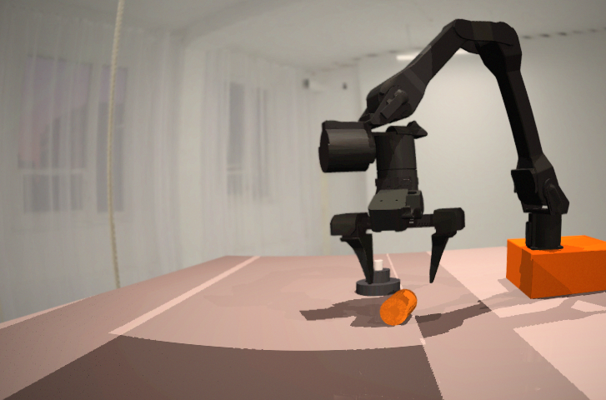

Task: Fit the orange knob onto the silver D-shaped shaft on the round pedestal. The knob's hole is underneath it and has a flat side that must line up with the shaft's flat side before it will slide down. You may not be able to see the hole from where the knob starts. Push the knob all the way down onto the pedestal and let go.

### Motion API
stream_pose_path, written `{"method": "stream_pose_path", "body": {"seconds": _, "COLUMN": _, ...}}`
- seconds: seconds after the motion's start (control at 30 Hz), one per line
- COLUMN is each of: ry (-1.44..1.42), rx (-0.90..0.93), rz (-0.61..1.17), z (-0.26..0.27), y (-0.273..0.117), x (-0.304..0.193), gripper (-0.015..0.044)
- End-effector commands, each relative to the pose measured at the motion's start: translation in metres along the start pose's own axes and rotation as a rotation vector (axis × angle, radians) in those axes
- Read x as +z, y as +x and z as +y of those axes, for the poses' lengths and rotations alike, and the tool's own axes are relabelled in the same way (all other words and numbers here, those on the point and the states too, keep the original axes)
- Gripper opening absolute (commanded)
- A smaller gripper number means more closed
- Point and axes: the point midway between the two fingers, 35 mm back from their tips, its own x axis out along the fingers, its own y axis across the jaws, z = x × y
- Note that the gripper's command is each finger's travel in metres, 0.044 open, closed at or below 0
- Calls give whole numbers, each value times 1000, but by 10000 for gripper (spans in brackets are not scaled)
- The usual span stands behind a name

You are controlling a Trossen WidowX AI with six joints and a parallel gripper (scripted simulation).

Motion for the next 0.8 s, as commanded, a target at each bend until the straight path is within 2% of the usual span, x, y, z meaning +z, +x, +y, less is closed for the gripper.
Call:
{"method": "stream_pose_path", "body": {"seconds": 0.0, "ry": -5, "rx": -13, "rz": -10, "z": -2, "y": -19, "x": 1, "gripper": 440}}
{"method": "stream_pose_path", "body": {"seconds": 0.37, "ry": -5, "rx": -12, "rz": -3, "z": -2, "y": -19, "x": 2, "gripper": 440}}
{"method": "stream_pose_path", "body": {"seconds": 0.53, "ry": -8, "rx": -16, "rz": 156, "z": 0, "y": -25, "x": 16, "gripper": 440}}
{"method": "stream_pose_path", "body": {"seconds": 0.77, "ry": -9, "rx": -16, "rz": 163, "z": 0, "y": -18, "x": 17, "gripper": 440}}
